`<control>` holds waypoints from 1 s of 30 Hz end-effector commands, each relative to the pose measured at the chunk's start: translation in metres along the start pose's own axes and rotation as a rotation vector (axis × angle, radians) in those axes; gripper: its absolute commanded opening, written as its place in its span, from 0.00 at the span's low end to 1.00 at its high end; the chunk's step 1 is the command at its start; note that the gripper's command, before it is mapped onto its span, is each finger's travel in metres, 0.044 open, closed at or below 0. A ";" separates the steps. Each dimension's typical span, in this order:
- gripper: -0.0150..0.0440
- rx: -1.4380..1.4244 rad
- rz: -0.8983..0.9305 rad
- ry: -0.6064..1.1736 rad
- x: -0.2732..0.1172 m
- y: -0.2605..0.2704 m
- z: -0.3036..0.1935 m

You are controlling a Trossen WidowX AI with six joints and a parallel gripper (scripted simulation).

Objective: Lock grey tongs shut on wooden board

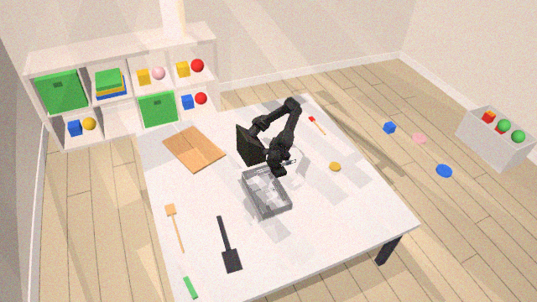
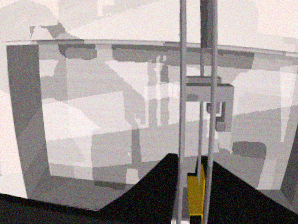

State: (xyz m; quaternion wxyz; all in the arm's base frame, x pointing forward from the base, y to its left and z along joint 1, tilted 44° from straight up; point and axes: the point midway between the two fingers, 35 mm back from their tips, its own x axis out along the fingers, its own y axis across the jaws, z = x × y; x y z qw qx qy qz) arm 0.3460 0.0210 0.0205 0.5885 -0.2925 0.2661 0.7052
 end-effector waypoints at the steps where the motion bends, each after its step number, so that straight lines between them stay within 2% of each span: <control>1: 0.00 -0.006 0.001 0.005 -0.002 0.000 0.000; 8: 0.00 0.065 -0.004 0.015 -0.005 0.002 -0.026; 30: 0.00 0.471 -0.022 0.056 -0.024 0.067 -0.197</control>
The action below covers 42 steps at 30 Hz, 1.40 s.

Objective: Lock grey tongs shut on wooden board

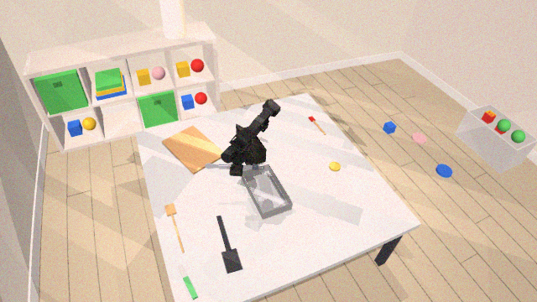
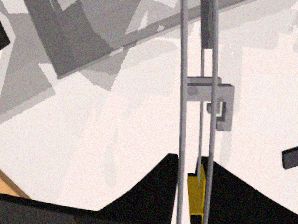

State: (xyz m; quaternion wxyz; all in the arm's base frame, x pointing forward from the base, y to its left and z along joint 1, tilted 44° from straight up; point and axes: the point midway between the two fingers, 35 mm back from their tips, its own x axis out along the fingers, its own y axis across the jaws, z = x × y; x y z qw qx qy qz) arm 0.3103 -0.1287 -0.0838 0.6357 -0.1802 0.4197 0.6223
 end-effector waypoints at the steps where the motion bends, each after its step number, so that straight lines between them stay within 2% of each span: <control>1: 0.00 0.065 -0.007 0.009 -0.002 0.002 -0.032; 16: 0.00 0.295 0.018 -0.012 0.015 0.040 -0.141; 26: 0.00 0.355 0.011 -0.004 0.010 0.056 -0.164; 42: 0.00 0.591 -0.009 0.030 -0.010 0.139 -0.240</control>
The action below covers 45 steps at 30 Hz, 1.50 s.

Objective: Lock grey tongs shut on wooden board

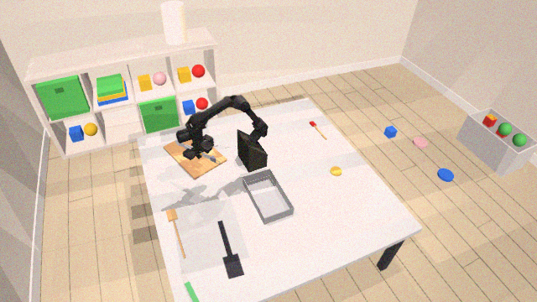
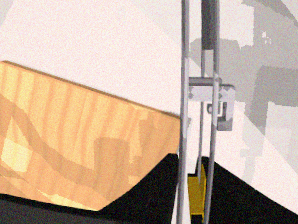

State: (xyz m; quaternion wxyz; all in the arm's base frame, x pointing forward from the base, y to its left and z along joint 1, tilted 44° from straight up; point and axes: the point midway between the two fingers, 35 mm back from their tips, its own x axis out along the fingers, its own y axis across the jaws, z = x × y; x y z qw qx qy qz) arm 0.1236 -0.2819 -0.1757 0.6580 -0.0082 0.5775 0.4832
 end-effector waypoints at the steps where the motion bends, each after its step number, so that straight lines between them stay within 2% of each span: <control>1: 0.00 0.062 -0.010 0.010 -0.005 0.008 -0.025; 15: 0.00 0.274 -0.001 0.017 -0.004 0.061 -0.111; 29: 0.00 0.483 0.036 0.009 0.013 0.131 -0.182; 38: 0.00 0.503 0.051 0.024 0.017 0.139 -0.188; 45: 0.00 0.490 0.148 0.230 0.029 0.134 -0.186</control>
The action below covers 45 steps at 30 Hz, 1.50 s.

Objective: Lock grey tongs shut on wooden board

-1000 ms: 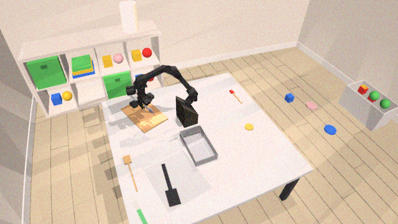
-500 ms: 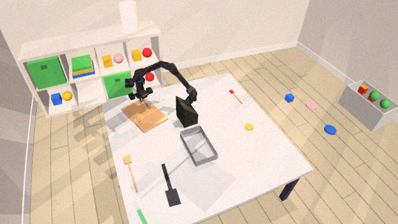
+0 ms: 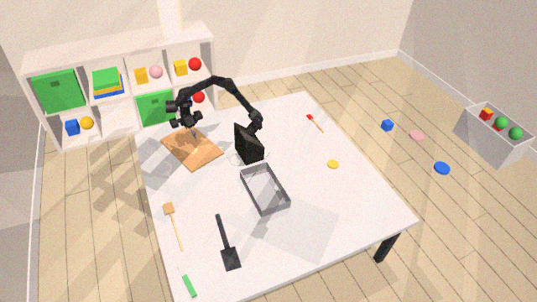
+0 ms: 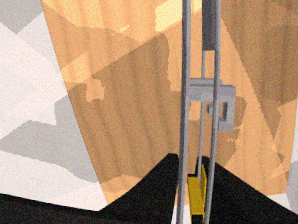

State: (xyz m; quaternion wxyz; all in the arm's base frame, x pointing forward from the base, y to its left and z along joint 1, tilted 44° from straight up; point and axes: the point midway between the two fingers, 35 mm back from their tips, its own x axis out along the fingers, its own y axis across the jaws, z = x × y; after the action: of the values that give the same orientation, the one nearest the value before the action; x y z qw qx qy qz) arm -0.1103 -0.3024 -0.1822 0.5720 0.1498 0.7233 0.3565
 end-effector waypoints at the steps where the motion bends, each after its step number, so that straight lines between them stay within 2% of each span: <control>1: 0.00 -0.007 0.027 0.136 0.006 -0.001 0.006; 12: 0.00 -0.004 0.042 0.584 0.009 -0.004 0.017; 24: 0.00 0.008 -0.023 1.043 -0.007 0.002 0.034; 45: 0.00 0.009 -0.029 1.066 -0.008 0.002 0.035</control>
State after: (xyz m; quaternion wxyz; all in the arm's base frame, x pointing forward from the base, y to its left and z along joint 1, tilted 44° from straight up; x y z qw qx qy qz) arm -0.0752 -0.2923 -0.1792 0.1335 -0.0582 0.9152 0.3758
